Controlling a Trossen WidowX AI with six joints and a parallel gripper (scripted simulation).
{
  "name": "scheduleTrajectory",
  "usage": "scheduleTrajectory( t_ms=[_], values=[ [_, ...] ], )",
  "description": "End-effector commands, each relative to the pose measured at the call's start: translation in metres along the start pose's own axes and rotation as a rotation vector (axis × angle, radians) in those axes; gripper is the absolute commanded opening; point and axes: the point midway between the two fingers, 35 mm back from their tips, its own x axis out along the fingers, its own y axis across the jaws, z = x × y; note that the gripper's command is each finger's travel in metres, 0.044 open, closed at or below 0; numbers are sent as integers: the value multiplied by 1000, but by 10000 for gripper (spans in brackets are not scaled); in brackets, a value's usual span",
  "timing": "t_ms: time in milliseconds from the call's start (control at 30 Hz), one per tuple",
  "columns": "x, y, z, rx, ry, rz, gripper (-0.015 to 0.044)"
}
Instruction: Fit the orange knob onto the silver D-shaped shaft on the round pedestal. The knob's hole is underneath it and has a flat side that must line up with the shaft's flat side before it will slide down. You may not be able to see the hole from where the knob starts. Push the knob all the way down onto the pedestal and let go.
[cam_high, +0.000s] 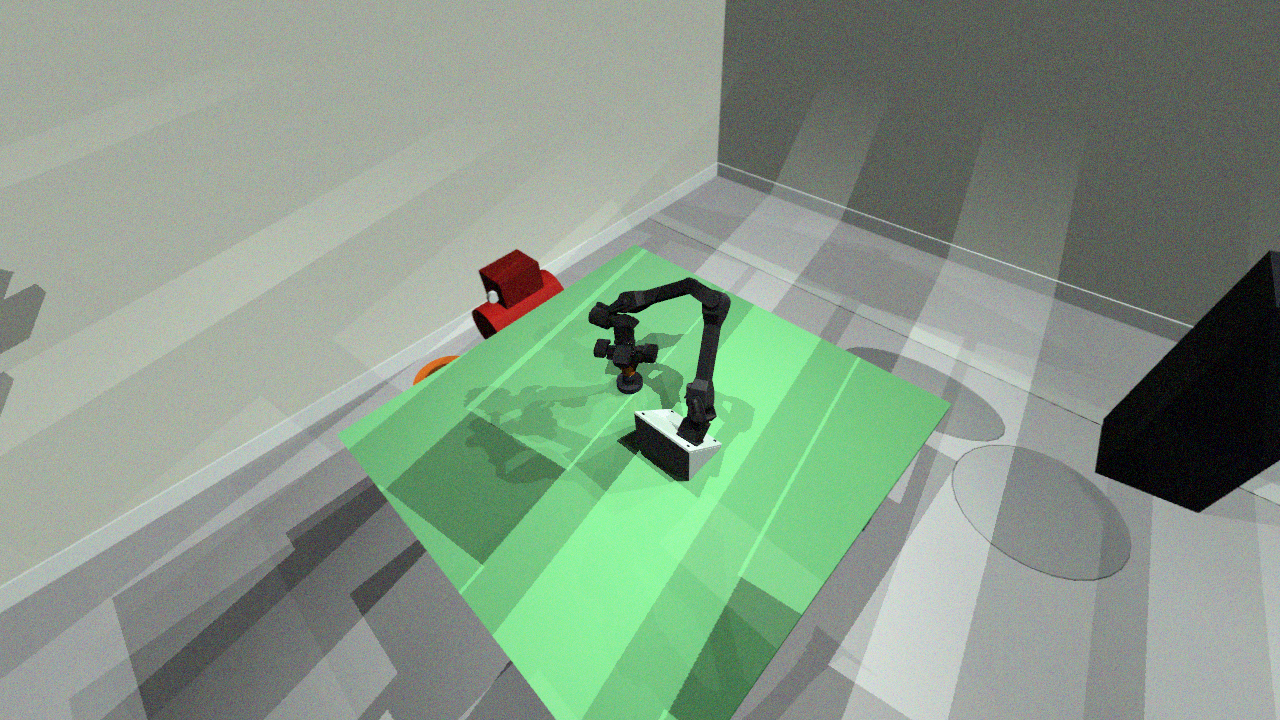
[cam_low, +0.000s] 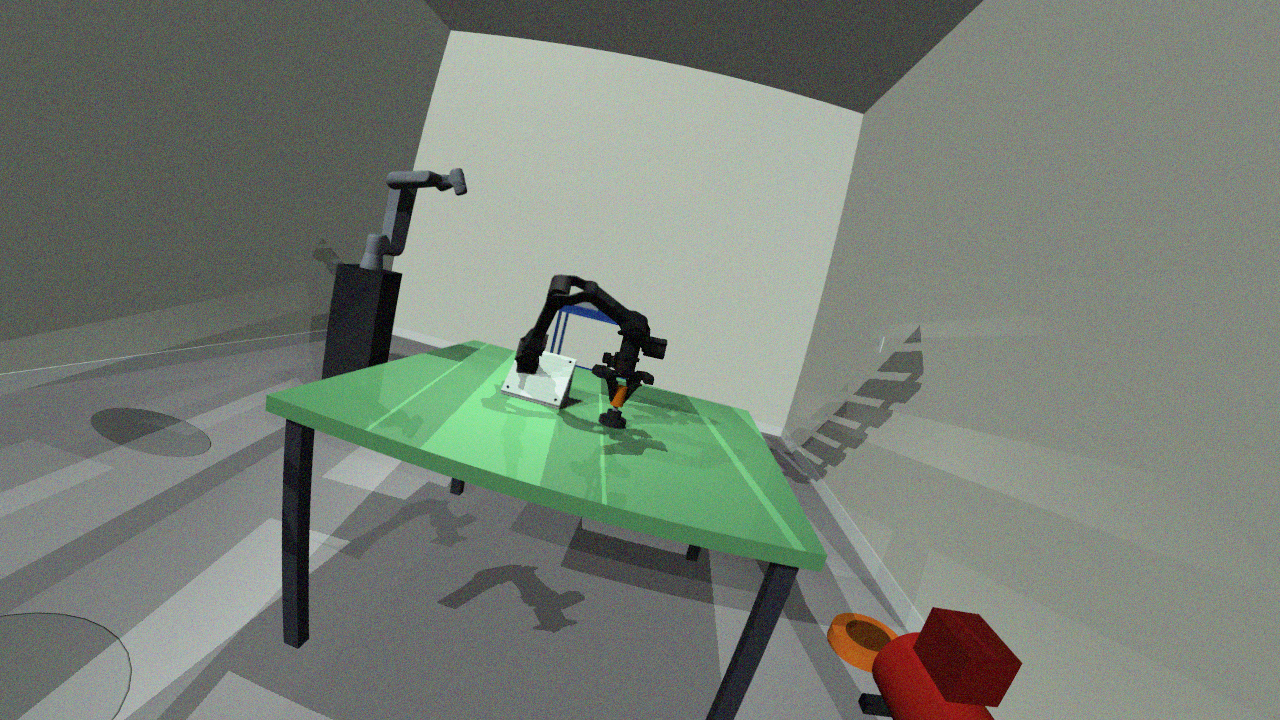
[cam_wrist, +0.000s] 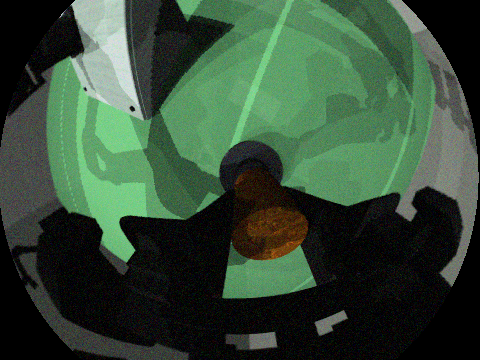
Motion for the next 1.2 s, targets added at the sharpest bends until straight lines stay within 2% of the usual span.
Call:
scheduleTrajectory(
  t_ms=[0,533,800,1167],
  values=[
    [1,0,0,-6,1,1,0],
    [-3,-2,-2,-6,1,1,0],
    [-2,-2,-3,-208,1,1,0],
    [0,-1,-1,-216,1,1,0]
  ],
)
